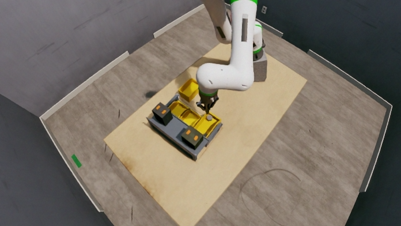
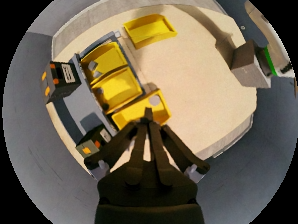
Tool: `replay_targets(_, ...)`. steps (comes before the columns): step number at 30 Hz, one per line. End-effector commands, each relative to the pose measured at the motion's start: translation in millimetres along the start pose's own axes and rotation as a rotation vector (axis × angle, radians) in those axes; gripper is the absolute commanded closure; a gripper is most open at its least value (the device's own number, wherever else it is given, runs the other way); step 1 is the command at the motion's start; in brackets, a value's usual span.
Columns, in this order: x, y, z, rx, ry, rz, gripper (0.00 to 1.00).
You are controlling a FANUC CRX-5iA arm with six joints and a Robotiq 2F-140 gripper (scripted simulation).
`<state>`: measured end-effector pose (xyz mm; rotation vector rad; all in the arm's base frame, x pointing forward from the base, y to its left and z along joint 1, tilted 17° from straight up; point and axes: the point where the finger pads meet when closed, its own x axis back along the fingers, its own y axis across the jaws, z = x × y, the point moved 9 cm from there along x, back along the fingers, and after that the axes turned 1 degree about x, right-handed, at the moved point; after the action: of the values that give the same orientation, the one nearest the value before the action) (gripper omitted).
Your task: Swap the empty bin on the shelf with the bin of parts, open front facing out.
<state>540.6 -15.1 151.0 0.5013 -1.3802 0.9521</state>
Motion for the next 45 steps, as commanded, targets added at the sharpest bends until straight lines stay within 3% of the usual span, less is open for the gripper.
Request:
replay_targets(1,-1,13,2,0.279,-0.013,0.004,0.9)
replay_targets(12,-10,50,7,0.82,0.013,0.034,0.9)
replay_targets(14,-10,50,7,0.82,0.013,0.034,0.9)
replay_targets(15,-11,54,7,0.966,0.02,0.04,0.9)
replay_targets(27,-20,88,14,1.544,0.07,0.067,0.9)
replay_targets(31,-22,93,15,1.643,0.08,0.07,0.9)
replay_targets(32,-22,95,16,1.789,0.095,0.076,0.9)
replay_targets(45,-26,109,21,2.407,0.169,0.097,0.9)
